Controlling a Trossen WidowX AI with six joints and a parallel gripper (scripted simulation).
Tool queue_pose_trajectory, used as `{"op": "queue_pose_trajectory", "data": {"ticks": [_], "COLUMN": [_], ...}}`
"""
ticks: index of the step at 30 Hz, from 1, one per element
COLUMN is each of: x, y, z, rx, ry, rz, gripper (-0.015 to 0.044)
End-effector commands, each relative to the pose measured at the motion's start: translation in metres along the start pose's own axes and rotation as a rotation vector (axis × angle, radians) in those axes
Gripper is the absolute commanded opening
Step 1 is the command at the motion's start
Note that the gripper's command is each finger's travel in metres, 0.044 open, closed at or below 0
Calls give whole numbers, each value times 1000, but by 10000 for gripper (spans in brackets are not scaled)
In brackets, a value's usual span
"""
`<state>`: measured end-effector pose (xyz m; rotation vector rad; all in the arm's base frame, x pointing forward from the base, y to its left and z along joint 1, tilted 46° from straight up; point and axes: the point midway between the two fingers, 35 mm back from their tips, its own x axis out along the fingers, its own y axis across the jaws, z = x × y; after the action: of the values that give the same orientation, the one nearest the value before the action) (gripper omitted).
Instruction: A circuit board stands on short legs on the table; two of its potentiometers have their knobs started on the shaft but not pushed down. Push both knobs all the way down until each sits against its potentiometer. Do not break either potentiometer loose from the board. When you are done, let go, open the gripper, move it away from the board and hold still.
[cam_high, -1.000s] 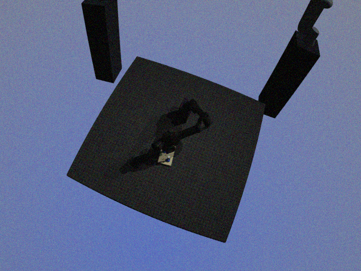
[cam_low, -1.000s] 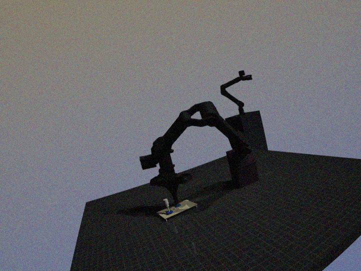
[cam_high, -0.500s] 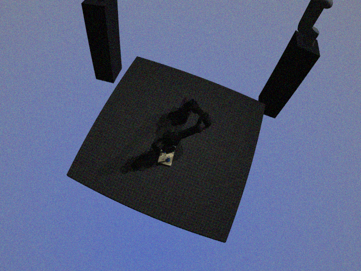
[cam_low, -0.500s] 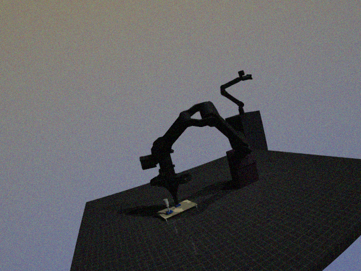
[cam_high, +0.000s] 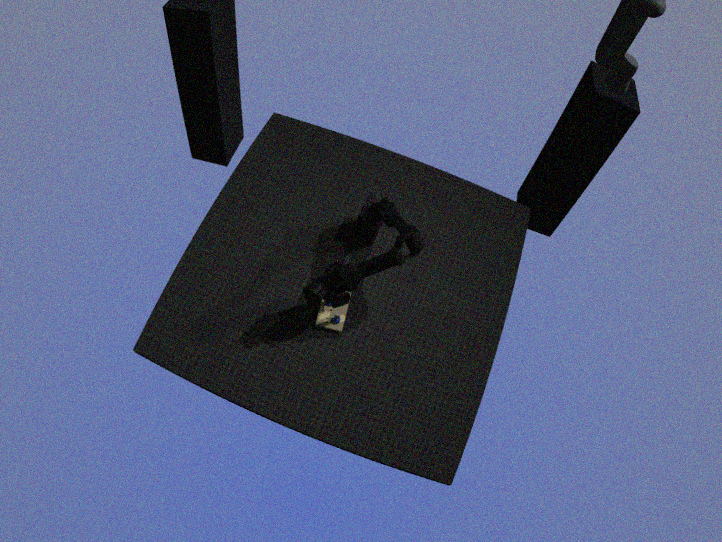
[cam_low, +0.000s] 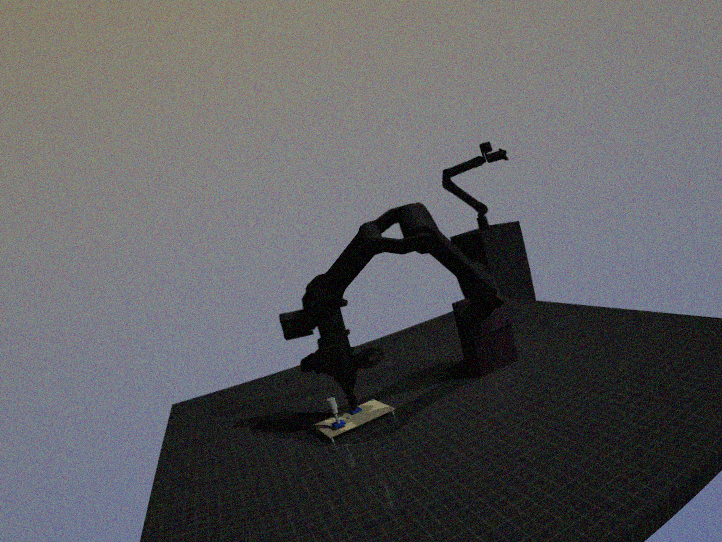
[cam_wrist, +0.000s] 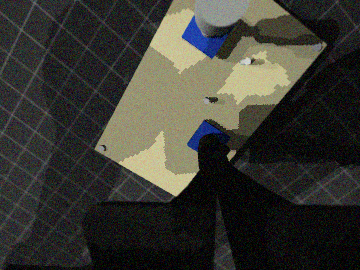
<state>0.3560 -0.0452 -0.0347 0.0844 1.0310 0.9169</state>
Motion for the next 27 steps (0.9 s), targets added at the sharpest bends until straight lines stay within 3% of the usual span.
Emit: {"op": "queue_pose_trajectory", "data": {"ticks": [1, 27], "x": [14, -18], "y": [1, 0], "z": [3, 3], "rx": [-24, -24], "ry": [7, 8], "rz": [13, 12], "gripper": [0, 0]}}
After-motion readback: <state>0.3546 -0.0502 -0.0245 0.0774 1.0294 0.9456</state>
